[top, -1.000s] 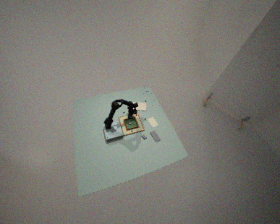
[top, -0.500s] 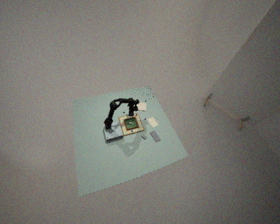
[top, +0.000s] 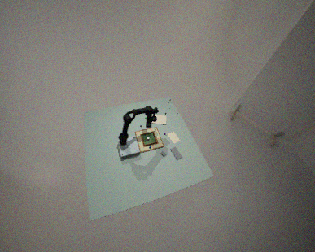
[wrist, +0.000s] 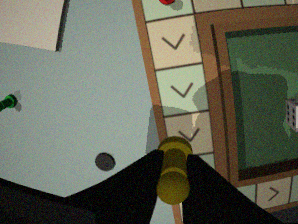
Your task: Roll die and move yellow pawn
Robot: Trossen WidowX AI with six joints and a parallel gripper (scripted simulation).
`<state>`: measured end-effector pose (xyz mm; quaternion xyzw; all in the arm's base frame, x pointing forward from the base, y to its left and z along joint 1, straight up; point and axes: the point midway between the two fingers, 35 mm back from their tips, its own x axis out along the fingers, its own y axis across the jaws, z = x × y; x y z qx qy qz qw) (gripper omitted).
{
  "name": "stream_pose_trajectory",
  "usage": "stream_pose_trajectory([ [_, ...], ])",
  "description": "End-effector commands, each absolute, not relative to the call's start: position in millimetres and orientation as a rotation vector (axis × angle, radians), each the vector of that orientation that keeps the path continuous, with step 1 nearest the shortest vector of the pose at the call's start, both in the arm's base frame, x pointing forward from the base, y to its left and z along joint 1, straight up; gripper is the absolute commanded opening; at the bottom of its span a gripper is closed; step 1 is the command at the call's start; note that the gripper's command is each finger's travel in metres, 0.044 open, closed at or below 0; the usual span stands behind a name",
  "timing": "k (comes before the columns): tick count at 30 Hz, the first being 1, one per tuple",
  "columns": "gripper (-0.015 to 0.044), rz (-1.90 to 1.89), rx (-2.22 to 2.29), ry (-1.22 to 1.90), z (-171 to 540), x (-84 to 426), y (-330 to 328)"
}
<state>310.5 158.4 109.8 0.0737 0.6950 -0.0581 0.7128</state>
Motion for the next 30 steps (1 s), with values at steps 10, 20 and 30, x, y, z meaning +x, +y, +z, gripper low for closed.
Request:
stream_pose_trajectory([
  [10,0.0000,-0.135,0.163,1.543,82,280,157],
  [20,0.0000,-0.135,0.163,1.545,59,254,153],
  [30,0.0000,-0.136,0.162,1.547,35,226,145],
])
